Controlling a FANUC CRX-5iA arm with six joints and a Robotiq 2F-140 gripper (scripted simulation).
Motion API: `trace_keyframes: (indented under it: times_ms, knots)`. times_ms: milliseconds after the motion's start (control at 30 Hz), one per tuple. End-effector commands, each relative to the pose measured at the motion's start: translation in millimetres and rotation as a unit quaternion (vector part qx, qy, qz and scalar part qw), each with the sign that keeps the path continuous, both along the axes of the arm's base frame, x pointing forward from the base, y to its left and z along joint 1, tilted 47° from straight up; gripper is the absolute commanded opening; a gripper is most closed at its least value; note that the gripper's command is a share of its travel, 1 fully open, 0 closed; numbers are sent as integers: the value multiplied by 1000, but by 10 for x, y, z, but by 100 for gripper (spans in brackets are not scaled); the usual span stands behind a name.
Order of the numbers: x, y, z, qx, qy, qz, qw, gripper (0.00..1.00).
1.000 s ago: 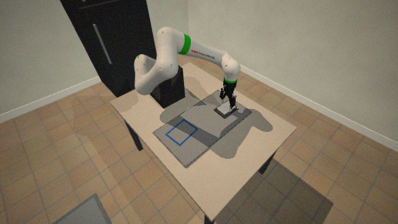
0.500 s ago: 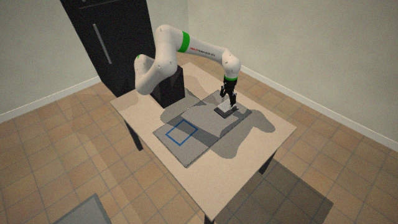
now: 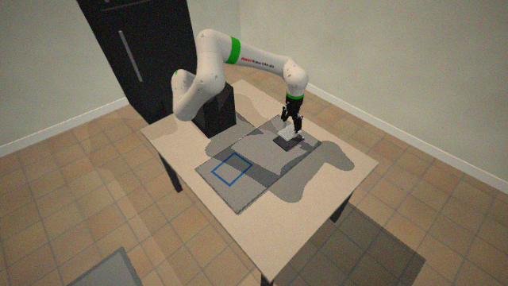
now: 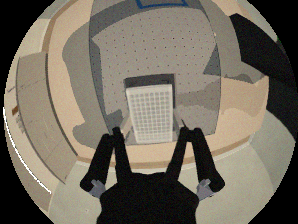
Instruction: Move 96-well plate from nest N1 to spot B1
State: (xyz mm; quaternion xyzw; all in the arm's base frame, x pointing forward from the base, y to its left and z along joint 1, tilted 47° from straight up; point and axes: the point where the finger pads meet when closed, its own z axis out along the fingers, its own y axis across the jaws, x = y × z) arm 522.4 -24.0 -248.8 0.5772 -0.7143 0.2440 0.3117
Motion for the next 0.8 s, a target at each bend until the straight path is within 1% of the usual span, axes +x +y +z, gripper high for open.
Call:
trace_keyframes:
  times_ms: [0, 167, 767]
  knots:
    - [6, 21, 18, 0, 0, 0, 1000, 0]
    - [19, 77, 73, 0, 0, 0, 1000, 0]
    - [19, 77, 73, 0, 0, 0, 1000, 0]
